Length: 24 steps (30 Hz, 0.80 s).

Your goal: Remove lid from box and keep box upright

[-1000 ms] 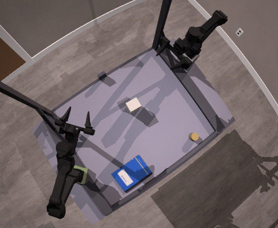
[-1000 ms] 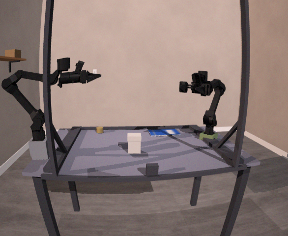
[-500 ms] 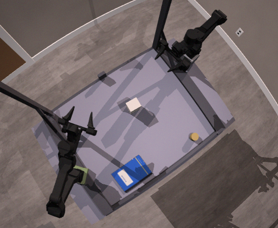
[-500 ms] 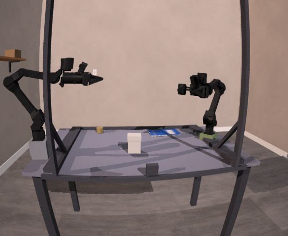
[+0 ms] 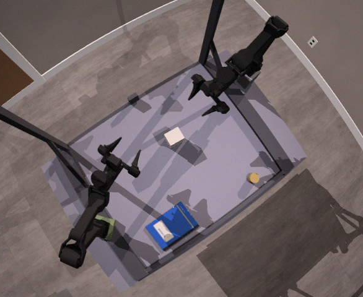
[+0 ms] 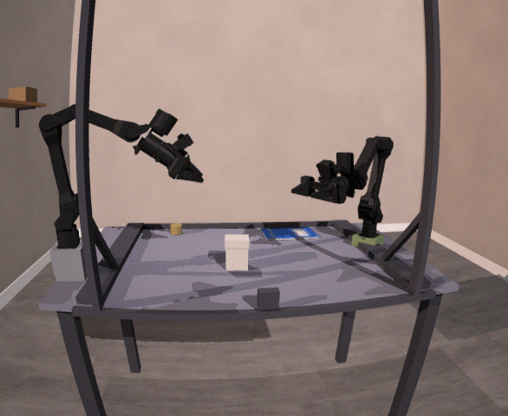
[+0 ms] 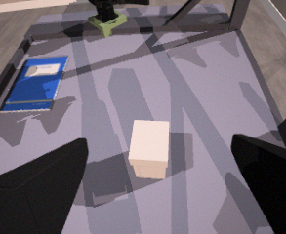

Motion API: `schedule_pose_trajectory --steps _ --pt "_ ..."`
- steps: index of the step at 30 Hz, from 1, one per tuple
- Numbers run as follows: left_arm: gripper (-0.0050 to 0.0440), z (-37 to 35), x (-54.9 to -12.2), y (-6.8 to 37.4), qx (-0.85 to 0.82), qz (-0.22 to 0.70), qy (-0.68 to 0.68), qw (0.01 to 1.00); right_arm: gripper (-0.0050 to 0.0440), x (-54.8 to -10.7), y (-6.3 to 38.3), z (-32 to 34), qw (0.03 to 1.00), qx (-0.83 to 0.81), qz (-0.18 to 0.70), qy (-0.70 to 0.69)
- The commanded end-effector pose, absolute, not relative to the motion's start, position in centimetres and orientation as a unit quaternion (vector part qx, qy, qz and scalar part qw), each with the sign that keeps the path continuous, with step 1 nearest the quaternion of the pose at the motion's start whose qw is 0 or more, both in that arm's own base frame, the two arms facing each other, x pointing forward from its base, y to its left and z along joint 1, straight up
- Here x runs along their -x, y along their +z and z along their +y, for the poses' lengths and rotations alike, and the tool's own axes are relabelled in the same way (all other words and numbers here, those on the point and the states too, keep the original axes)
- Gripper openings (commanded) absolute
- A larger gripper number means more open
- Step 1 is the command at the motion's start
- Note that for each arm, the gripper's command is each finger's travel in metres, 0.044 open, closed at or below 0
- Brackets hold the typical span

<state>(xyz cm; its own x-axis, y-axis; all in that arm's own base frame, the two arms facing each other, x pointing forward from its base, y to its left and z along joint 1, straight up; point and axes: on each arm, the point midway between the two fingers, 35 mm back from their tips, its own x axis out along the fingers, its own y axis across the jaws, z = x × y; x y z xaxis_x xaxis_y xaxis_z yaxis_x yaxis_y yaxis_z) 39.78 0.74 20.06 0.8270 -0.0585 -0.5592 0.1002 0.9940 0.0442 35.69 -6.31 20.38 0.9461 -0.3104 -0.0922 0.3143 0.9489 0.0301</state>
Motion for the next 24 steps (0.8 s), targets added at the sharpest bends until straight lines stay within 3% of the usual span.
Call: schedule_pose_trajectory --steps 1,7,24 --pt "0.0402 0.8 -42.5 18.2 -0.045 0.358 -0.054 0.931 0.044 -37.6 18.6 -8.2 0.978 -0.03 0.038 -0.201" --pt "0.0402 1.0 -45.9 14.1 -0.058 0.451 -0.066 0.888 0.044 -39.6 13.7 -11.0 0.961 -0.039 0.061 -0.267" --pt "0.0402 1.2 -50.2 8.1 -0.071 0.58 -0.083 0.808 0.044 -43.3 4.7 -16.2 0.917 -0.055 0.102 -0.383"
